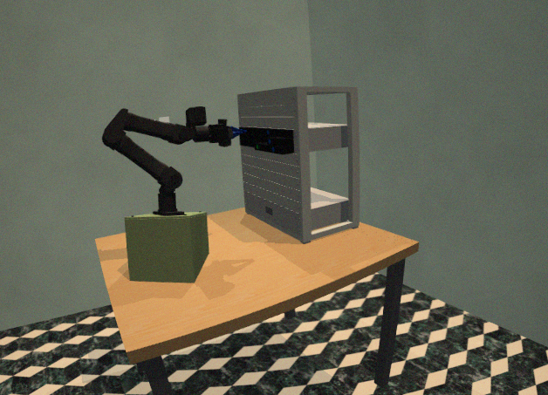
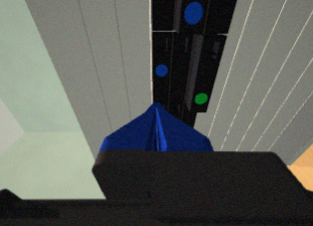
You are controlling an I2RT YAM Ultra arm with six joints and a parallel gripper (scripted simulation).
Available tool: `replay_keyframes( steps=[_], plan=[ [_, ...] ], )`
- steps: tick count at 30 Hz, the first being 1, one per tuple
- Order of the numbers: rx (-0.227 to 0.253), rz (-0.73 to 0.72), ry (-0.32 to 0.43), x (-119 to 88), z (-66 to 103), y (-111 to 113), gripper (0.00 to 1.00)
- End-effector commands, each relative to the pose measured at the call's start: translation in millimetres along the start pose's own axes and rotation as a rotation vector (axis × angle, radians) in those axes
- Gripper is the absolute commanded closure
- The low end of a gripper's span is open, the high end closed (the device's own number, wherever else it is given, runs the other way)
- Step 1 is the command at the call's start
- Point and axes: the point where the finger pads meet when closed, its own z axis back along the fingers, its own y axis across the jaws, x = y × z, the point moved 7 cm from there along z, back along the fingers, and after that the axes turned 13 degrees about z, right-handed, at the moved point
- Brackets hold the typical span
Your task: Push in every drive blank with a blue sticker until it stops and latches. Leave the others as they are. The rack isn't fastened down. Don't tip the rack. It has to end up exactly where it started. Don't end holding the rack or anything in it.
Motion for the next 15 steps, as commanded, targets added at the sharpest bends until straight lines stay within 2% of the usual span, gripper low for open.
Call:
replay_keyframes(
  steps=[1,8,10,11,15],
  plan=[
    [0.057,-0.004,0.005,7.3,6.3,4.3,1.00],
    [0.047,-0.004,0.006,27.2,6.6,-18.9,1.00],
    [0.047,-0.004,0.006,27.2,6.6,-18.9,1.00],
    [0.021,-0.009,0.005,31.3,3.5,-28.6,1.00],
    [0.021,-0.012,0.005,46.7,5.5,-44.4,1.00]
  ],
)
